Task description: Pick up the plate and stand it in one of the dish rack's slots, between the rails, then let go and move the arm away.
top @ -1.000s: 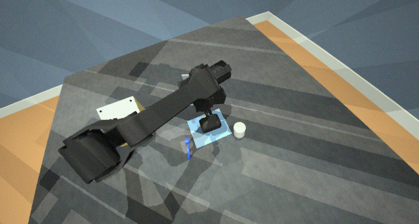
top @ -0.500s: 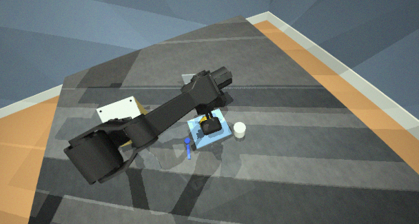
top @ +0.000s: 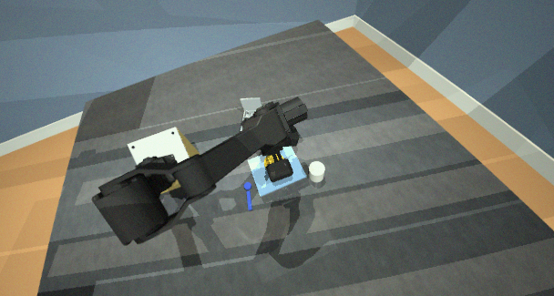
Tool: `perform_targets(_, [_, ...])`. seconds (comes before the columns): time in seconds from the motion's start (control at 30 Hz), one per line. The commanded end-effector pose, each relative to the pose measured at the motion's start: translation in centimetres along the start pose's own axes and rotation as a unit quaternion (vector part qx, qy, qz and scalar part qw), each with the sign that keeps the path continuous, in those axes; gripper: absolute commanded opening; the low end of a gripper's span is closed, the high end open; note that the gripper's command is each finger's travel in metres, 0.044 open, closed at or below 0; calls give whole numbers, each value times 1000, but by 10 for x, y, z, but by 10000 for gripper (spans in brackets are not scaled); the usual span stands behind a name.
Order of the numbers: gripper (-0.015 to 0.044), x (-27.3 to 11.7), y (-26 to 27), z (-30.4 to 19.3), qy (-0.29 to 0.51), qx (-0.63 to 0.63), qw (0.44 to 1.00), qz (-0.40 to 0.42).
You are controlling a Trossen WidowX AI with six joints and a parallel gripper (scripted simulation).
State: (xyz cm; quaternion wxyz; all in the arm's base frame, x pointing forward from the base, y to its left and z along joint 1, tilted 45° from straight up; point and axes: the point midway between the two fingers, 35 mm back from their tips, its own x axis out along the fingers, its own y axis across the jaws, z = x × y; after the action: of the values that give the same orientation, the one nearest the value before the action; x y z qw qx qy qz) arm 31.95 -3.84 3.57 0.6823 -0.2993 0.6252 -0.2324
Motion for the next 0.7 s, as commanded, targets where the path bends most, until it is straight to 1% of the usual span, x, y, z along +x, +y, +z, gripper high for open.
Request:
perform_targets(0.0, [400,10,1,-4,6,-7,1000,-4])
perform_targets(0.17, [400,15,1,-5,6,-7,1000,-4])
perform_targets(0.2, [374,15,1,-5,6,-7,1000,-4])
perform_targets(0.27, [360,15,1,-5,6,-7,1000,-4])
perform_targets(0.43, [359,15,1,-5,6,-7,1000,-4])
perform_targets(0.67, [312,15,1,-5,6,-7,1000,-4])
